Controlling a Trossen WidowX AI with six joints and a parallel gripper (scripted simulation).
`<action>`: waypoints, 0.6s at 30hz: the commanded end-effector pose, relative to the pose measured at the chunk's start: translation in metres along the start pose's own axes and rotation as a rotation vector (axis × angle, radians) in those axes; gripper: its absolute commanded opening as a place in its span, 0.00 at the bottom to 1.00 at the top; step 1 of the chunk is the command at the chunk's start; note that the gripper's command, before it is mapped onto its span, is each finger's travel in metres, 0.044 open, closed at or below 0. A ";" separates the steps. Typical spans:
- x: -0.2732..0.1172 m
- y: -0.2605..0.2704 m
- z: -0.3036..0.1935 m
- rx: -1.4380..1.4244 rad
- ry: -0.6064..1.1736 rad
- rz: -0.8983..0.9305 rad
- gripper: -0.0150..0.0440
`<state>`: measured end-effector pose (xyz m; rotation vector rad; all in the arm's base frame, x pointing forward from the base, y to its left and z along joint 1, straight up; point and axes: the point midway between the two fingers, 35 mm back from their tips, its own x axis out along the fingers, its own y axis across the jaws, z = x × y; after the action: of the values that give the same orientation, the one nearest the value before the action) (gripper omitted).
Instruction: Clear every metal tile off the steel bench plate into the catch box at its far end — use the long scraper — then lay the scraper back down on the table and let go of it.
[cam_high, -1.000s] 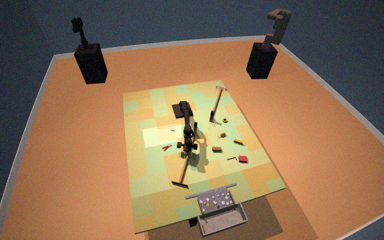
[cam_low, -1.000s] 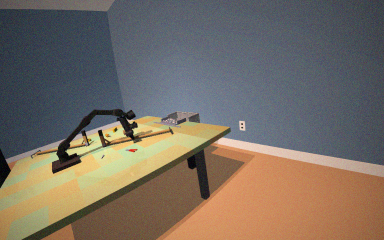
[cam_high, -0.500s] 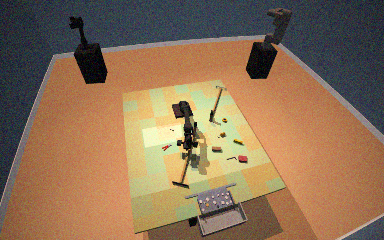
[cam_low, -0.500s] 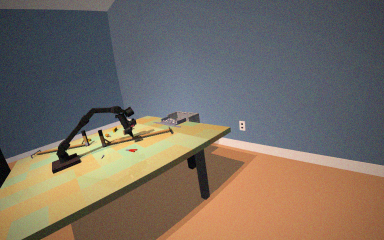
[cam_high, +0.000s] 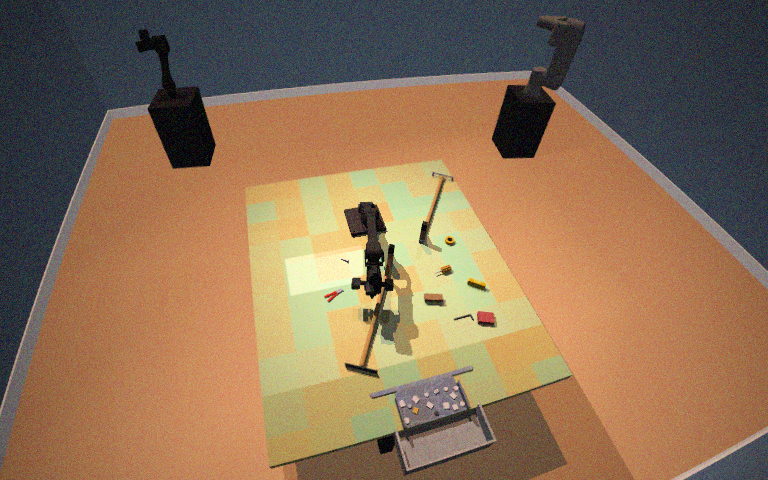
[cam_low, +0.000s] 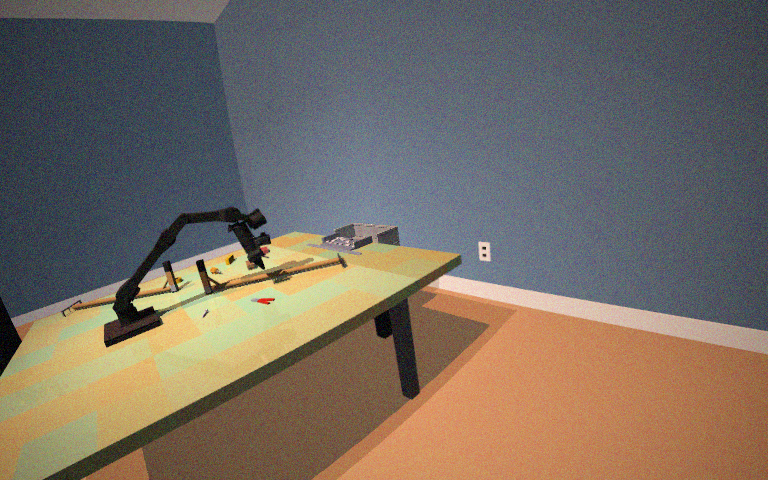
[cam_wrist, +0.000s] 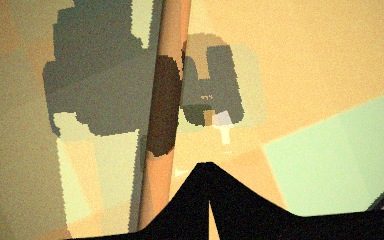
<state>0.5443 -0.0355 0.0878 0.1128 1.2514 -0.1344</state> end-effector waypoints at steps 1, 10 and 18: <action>0.016 -0.023 -0.012 -0.041 0.059 0.010 0.25; 0.019 -0.026 -0.014 -0.051 0.067 0.012 0.25; 0.035 -0.026 -0.017 -0.052 0.068 0.006 0.25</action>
<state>0.5360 -0.0609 0.0603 0.0797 1.3088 -0.0981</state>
